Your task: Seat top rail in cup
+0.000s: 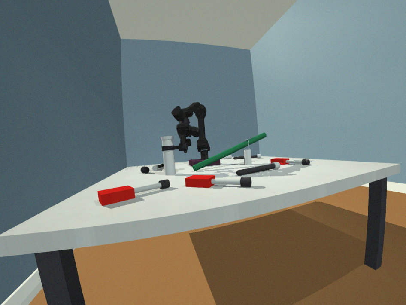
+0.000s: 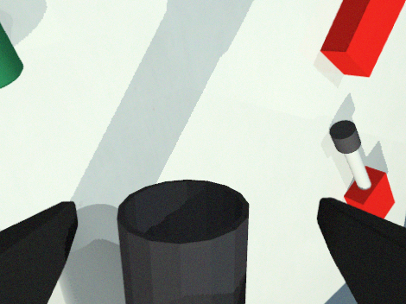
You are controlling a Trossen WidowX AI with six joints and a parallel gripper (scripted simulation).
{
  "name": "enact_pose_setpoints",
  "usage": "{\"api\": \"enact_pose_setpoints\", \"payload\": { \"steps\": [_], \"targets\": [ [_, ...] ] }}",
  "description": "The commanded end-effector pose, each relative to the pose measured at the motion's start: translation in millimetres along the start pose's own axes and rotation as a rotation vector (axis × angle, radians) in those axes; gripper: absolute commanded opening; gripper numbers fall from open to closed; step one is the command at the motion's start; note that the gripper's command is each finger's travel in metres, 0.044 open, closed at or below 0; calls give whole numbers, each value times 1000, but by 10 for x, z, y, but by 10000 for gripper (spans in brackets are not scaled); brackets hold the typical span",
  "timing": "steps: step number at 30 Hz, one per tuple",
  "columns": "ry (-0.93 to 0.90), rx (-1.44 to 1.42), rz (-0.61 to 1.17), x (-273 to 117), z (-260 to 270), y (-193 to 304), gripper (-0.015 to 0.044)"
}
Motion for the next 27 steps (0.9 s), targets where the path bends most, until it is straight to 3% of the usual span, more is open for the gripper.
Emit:
{"api": "enact_pose_setpoints", "payload": {
  "steps": [1,12,24,27],
  "targets": [
    [-13,5,0,90,39,-5,440],
    [-13,5,0,209,52,-10,440],
    [-13,5,0,209,52,-10,125],
    [-13,5,0,209,52,-10,105]
  ]
}}
Point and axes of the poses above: the point midway between the two fingers, 35 mm back from their tips, its own x axis out along the fingers, its own z axis across the jaws, y = z × x, the point moved 4 cm from there along -x, back along the fingers, and after that the axes turned 8 degrees about x, right-handed, at the moved point
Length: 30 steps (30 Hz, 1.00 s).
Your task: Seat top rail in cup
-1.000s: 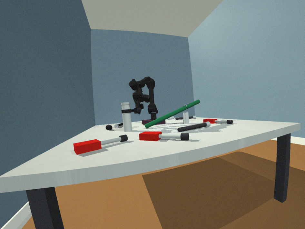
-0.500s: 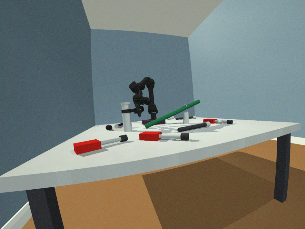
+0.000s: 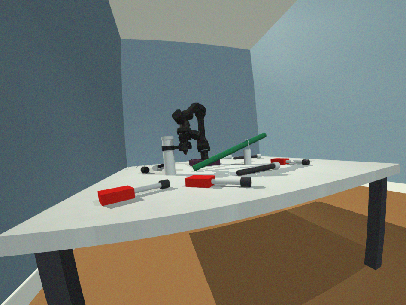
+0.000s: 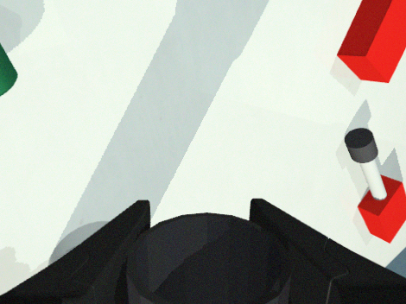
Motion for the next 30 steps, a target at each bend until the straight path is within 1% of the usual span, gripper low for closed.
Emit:
{"api": "enact_pose_setpoints", "payload": {
  "steps": [1,4,30],
  "targets": [
    [-1,2,1,5,8,6,79],
    [-4,-22,-13,-7,30,15,0],
    [-17,-167,-94,-80,152,83,0]
  ]
}}
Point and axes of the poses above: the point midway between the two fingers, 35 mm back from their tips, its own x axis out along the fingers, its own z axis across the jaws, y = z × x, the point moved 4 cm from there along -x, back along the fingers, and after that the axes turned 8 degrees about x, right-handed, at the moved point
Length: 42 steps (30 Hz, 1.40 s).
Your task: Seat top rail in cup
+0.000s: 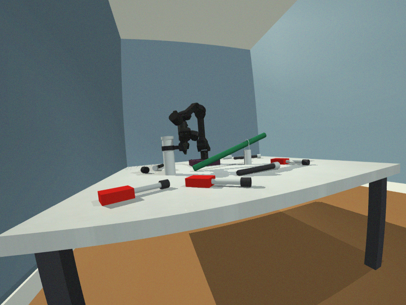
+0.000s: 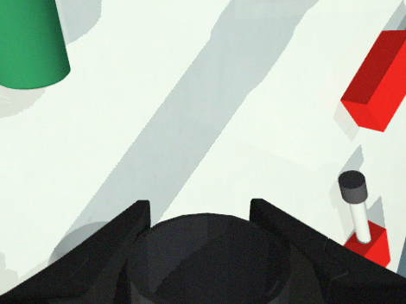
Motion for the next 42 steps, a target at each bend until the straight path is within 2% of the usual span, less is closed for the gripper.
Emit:
{"api": "enact_pose_setpoints", "payload": {
  "steps": [1,24,42],
  "targets": [
    [-3,-21,-12,-11,29,14,0],
    [-14,-147,-82,-75,136,72,0],
    [-11,-132,-74,-66,113,56,0]
  ]
}}
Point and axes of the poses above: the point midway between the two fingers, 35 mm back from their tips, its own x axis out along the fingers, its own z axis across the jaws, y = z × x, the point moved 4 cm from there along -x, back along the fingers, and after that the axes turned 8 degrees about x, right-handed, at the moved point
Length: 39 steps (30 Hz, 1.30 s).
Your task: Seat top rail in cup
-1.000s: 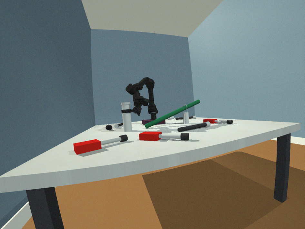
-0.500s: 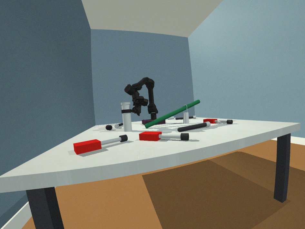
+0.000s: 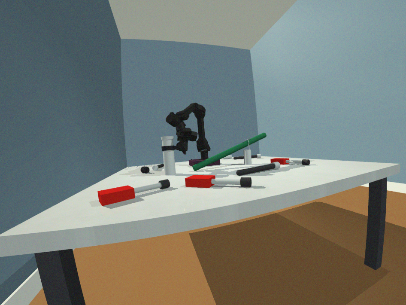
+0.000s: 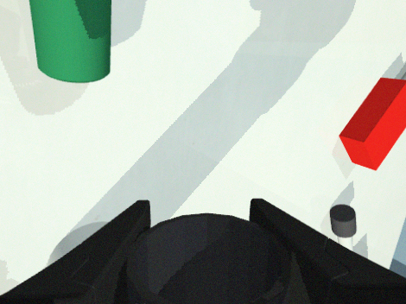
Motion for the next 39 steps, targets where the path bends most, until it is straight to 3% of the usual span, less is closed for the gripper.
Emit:
{"api": "enact_pose_setpoints", "payload": {
  "steps": [1,4,21,30,39],
  "targets": [
    [0,0,0,0,0,0,0],
    [0,0,0,0,0,0,0],
    [-2,1,-1,-164,-84,-204,440],
    [-3,12,-8,-308,-133,-406,440],
    [-16,644,35,-586,-301,-919,440]
  ]
}}
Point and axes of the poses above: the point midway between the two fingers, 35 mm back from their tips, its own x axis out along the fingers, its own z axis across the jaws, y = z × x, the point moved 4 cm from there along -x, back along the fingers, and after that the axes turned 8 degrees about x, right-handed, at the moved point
